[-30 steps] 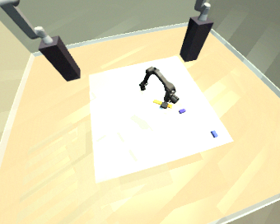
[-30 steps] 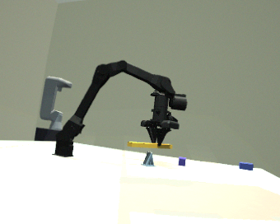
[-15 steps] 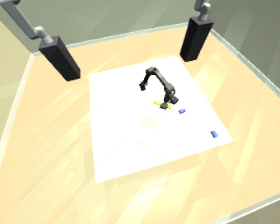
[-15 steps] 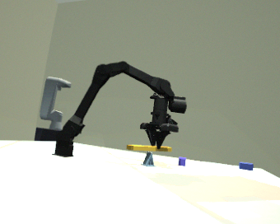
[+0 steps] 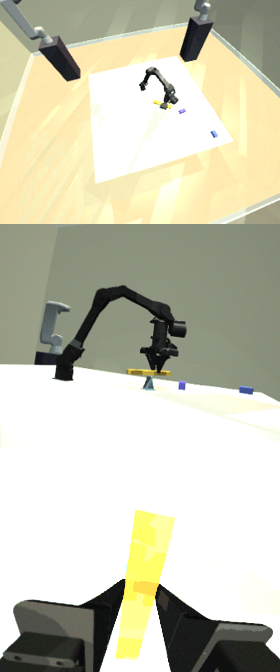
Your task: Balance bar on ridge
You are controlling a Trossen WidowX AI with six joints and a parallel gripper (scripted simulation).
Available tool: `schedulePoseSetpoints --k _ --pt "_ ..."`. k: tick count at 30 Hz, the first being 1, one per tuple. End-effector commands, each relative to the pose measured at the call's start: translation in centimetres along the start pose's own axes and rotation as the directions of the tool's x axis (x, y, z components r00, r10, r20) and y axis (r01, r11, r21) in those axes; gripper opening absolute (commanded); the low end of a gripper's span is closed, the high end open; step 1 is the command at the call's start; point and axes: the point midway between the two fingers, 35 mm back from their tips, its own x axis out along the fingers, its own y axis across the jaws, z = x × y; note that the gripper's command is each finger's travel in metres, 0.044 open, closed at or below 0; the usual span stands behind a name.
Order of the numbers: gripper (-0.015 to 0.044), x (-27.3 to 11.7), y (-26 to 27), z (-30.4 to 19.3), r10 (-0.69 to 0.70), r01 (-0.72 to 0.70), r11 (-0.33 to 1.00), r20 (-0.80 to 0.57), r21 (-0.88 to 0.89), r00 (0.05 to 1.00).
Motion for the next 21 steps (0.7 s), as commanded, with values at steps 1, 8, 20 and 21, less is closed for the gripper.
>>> schedulePoseSetpoints --k 1,8,20,21 --pt "0.0 0.0 0.04 0.03 0.003 -0.003 1.0 0.003 0.002 1.0" --pt "0.0 0.07 0.04 0.03 0.003 -0.003 1.0 0.003 0.002 1.0" --pt "0.0 0.17 0.04 0.02 0.003 -0.003 1.0 0.003 0.002 1.0" --pt "0.0 0.17 0.04 0.02 0.003 -0.003 1.0 0.003 0.002 1.0"
